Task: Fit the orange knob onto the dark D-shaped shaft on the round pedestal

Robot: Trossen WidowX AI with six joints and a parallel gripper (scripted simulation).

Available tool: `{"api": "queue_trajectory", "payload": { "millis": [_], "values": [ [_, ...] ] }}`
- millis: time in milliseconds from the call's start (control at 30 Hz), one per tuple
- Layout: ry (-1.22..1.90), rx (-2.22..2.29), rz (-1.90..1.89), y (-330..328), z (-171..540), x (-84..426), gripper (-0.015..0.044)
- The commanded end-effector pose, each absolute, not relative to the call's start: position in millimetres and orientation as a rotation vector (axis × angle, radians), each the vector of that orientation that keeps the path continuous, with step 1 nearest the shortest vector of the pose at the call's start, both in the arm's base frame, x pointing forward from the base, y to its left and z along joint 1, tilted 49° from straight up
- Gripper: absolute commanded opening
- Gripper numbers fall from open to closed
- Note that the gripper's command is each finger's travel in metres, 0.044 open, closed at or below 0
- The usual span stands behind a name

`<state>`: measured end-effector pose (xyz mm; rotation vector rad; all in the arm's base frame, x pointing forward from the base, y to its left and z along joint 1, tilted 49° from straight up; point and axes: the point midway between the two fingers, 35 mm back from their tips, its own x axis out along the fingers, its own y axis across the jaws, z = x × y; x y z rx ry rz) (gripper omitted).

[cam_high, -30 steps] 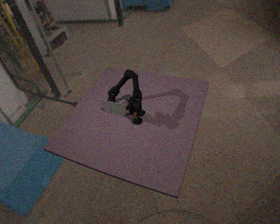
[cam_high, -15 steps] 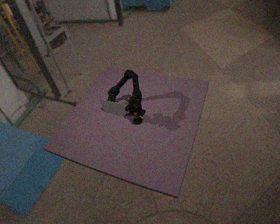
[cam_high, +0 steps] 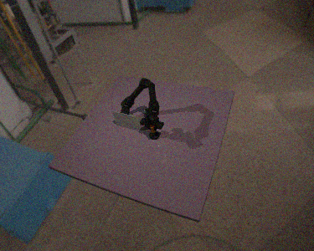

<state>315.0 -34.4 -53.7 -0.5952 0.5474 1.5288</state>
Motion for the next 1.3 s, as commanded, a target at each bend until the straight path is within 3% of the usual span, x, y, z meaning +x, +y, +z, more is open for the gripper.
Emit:
{"api": "queue_trajectory", "payload": {
  "millis": [0,1267],
  "values": [
    [0.468,-0.678,1.559,-36.9,-53.0,316.0,0.0000],
    [0.298,-0.845,1.625,-34.6,-56.3,315.1,0.0000]
  ]
}}
